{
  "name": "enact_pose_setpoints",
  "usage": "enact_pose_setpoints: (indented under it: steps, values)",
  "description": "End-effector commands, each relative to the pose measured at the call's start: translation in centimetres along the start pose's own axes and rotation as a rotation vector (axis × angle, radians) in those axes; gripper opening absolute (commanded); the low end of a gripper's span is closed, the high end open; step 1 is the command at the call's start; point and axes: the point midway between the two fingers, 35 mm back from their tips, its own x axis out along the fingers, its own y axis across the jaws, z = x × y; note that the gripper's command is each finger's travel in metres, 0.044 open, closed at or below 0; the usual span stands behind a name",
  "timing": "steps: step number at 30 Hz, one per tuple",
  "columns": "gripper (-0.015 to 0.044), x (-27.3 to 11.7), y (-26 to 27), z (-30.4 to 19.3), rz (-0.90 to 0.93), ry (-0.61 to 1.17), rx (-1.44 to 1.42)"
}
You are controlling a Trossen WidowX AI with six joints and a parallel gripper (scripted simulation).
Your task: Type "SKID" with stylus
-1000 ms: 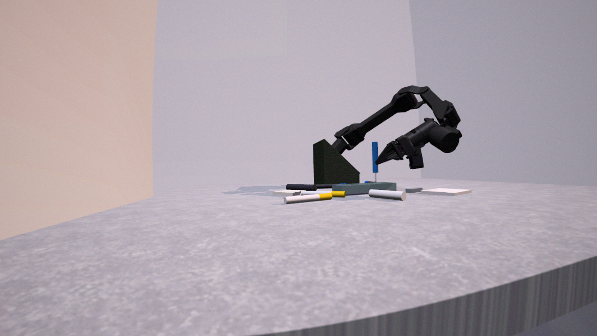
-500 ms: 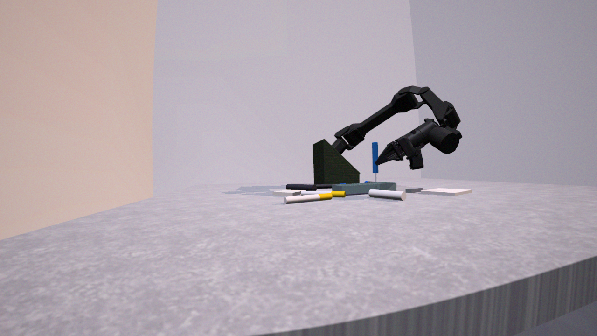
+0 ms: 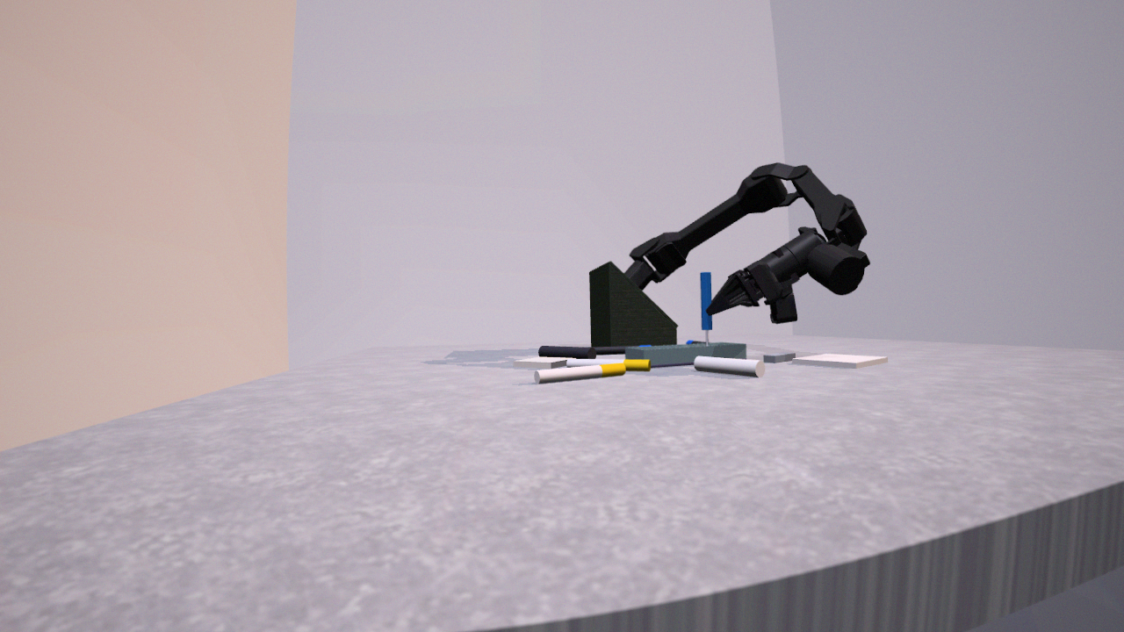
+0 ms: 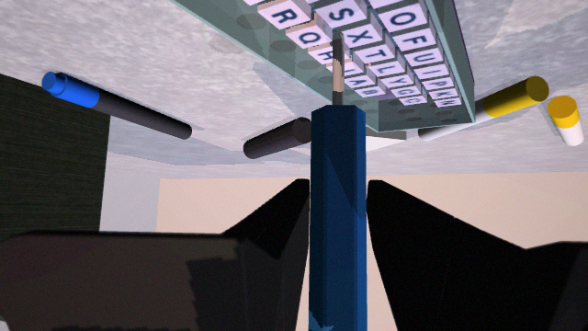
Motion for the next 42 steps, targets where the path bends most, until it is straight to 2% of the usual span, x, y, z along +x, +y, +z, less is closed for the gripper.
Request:
enact_pose_setpoints:
  steps: [1, 33, 42]
  values:
    - [0.0081, 0.1, 0.0, 0.2, 0.001, -0.003, 0.006]
    - [0.0081, 0.5, 0.0, 0.9, 0.001, -0.003, 0.006]
    - [0.0081, -1.4, 0.0, -2.5, 0.000, -0.002, 0.007]
